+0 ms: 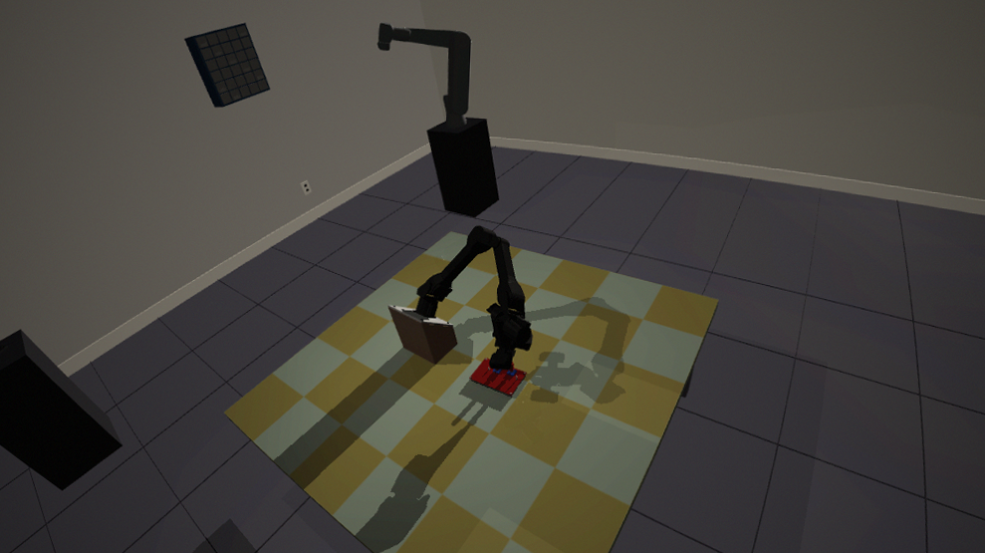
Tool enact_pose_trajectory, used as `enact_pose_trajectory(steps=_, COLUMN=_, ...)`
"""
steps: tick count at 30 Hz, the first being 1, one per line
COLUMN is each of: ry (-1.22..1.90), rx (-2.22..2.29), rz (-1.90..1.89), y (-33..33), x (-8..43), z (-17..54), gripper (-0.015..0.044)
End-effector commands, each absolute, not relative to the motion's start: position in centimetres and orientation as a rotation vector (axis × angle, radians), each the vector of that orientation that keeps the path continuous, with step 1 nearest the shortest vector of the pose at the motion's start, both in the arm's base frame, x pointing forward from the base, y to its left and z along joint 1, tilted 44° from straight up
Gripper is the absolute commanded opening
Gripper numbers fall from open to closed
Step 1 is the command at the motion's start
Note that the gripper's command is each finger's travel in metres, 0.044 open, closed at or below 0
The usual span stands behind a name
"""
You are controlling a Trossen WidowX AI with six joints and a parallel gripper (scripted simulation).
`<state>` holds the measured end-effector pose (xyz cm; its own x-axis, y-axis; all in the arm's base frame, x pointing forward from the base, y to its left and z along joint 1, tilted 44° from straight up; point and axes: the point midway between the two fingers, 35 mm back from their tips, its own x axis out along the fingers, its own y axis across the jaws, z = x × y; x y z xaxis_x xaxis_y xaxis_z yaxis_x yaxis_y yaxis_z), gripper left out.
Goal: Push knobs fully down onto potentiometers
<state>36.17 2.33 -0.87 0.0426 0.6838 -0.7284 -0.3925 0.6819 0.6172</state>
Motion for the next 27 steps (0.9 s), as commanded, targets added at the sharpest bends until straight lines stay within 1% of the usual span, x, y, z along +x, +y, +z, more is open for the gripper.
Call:
enact_pose_trajectory(steps=1, ry=1.288, rx=0.265, rz=0.868, y=3.6, x=36.3, z=-1.9, gripper=0.0000)
enact_pose_trajectory(steps=27, ry=1.289, rx=0.264, rz=0.867, y=1.6, x=36.3, z=0.2, gripper=0.0000)
